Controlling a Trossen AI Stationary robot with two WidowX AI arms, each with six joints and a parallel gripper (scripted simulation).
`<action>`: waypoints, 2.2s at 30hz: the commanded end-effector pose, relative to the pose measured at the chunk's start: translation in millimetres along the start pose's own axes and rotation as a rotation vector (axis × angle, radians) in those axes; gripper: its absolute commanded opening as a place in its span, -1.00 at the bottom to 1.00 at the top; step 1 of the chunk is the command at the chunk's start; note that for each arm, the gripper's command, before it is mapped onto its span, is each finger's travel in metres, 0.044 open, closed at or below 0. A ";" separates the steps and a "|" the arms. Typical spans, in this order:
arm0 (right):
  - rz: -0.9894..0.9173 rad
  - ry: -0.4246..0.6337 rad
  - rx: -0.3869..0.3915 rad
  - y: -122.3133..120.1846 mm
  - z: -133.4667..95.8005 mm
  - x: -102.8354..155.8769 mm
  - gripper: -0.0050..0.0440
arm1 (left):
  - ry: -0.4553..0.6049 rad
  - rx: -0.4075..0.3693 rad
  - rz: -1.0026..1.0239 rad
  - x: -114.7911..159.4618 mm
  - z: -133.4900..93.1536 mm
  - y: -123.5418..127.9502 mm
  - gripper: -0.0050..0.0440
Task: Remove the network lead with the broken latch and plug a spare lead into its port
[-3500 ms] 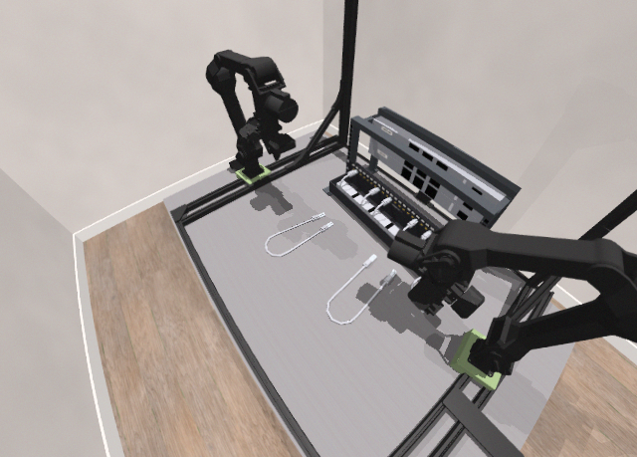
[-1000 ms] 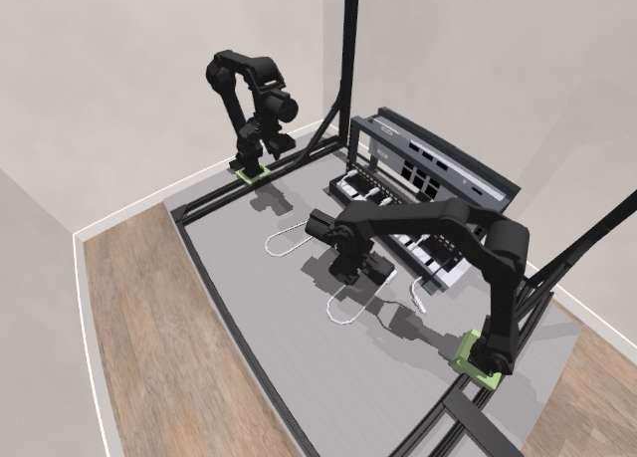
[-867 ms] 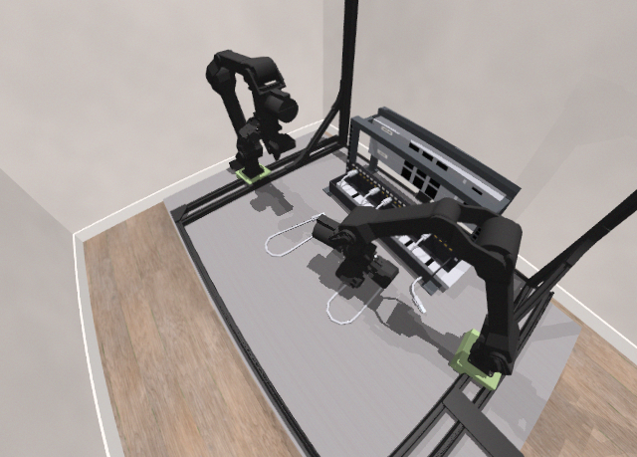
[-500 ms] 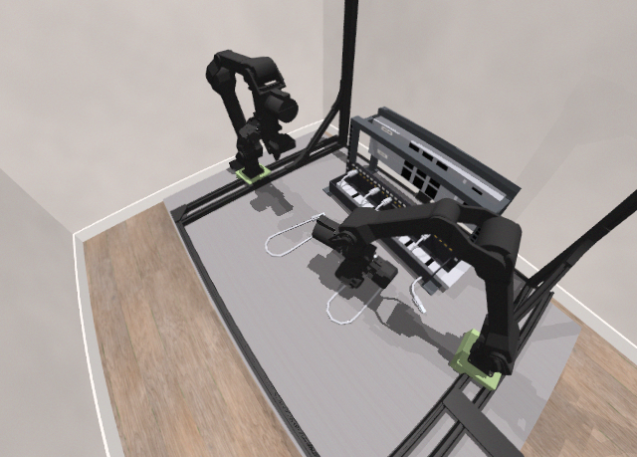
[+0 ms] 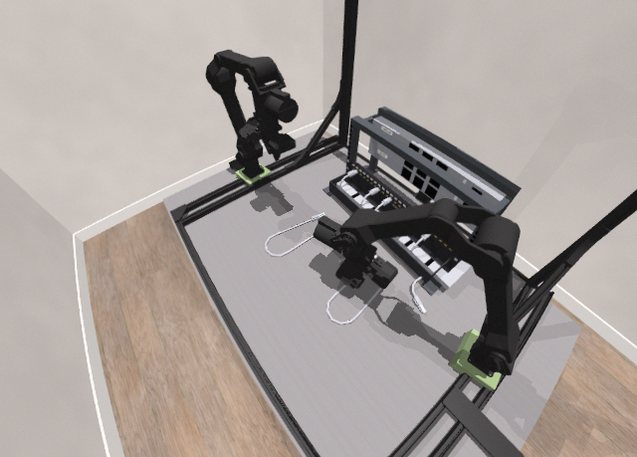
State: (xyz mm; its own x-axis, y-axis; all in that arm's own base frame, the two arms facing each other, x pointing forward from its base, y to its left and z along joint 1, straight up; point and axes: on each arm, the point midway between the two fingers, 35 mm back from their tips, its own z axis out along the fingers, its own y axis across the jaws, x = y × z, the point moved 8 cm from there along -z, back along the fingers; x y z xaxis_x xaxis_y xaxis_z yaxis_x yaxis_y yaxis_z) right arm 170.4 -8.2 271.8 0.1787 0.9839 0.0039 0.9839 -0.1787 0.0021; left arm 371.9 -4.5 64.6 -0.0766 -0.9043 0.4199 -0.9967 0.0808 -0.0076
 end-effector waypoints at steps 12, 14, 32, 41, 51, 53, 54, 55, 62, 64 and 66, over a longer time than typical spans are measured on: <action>0.000 0.000 0.000 0.0 0.0 0.0 -0.08 | 0.003 -0.006 -0.004 -0.6 2.9 0.9 -0.08; 0.000 0.000 0.000 0.0 0.0 0.0 -0.08 | 0.003 -0.006 -0.004 -0.6 2.9 0.9 -0.08; 0.000 0.000 0.000 0.0 0.0 0.0 -0.08 | 0.003 -0.006 -0.004 -0.6 2.9 0.9 -0.08; 0.000 0.000 0.000 0.0 0.0 0.0 -0.08 | 0.003 -0.006 -0.004 -0.6 2.9 0.9 -0.08; 0.000 0.000 0.000 0.0 0.0 0.0 -0.08 | 0.003 -0.006 -0.004 -0.6 2.9 0.9 -0.08; 0.000 0.000 0.000 0.0 0.0 0.0 -0.08 | 0.000 0.000 0.000 0.0 0.0 0.0 -0.80; 0.000 0.000 0.000 0.0 0.0 0.0 -0.08 | 0.000 0.000 0.000 0.0 0.0 0.0 -0.80; 0.000 0.000 0.000 0.0 0.0 0.0 -0.08 | 0.000 0.000 0.000 0.0 0.0 0.0 -0.80; 0.000 0.000 0.000 0.0 0.0 0.0 -0.08 | 0.000 0.000 0.000 0.0 0.0 0.0 -0.80; 0.000 0.000 0.000 0.0 0.0 0.0 -0.08 | 0.000 0.000 0.000 0.0 0.0 0.0 -0.80; 0.000 0.000 0.000 0.0 0.0 0.0 -0.08 | 0.000 0.000 0.000 0.0 0.0 0.0 -0.80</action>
State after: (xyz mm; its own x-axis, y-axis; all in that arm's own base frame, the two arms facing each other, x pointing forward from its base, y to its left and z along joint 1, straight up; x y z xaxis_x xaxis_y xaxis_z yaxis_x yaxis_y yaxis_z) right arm 170.4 -8.2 271.8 0.1787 0.9839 0.0039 0.9839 -0.1787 0.0020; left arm 371.7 -4.4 64.4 -0.0755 -0.9038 0.4212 -0.9968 0.0803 -0.0064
